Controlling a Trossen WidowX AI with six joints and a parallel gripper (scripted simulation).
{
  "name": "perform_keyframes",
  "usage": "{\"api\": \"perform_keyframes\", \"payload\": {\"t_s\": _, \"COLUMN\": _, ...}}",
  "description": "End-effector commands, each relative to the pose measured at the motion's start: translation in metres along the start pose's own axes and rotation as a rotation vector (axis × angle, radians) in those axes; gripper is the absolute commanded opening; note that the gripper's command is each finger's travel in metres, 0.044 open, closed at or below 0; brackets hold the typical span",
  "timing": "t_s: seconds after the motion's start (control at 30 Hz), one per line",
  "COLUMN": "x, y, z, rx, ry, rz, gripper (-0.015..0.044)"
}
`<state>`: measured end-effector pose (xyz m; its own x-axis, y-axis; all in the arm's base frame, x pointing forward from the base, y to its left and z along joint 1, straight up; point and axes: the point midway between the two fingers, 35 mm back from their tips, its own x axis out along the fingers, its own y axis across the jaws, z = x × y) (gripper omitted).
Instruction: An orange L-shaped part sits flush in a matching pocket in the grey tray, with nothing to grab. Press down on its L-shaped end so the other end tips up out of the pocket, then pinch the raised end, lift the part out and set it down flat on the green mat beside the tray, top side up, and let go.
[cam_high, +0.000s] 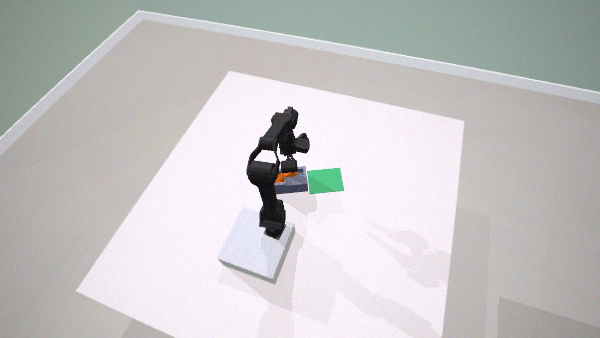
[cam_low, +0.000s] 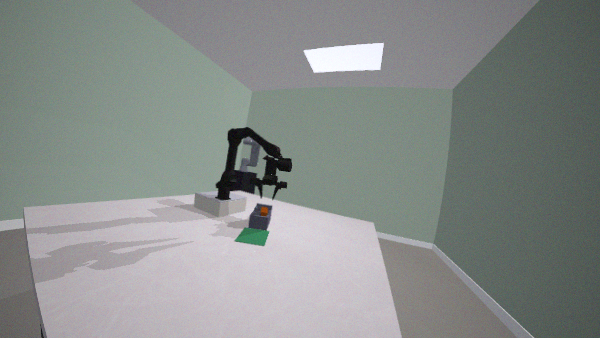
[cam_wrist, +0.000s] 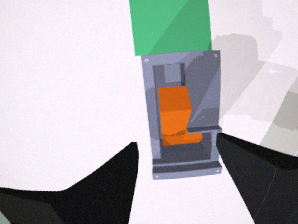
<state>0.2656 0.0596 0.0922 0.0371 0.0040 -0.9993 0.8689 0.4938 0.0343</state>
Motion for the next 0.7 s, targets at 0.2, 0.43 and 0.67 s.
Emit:
{"api": "perform_keyframes", "payload": {"t_s": 0.2, "x": 0.025, "y": -0.003, "z": 0.0, "rx": 0.015, "ry": 0.0, "rz": -0.013, "gripper": 0.028}}
{"api": "perform_keyframes", "payload": {"t_s": 0.43, "x": 0.036, "y": -0.003, "z": 0.0, "rx": 0.015, "ry": 0.0, "rz": -0.013, "gripper": 0.028}}
{"api": "perform_keyframes", "payload": {"t_s": 0.67, "x": 0.047, "y": -0.002, "z": 0.001, "rx": 0.015, "ry": 0.0, "rz": -0.013, "gripper": 0.028}}
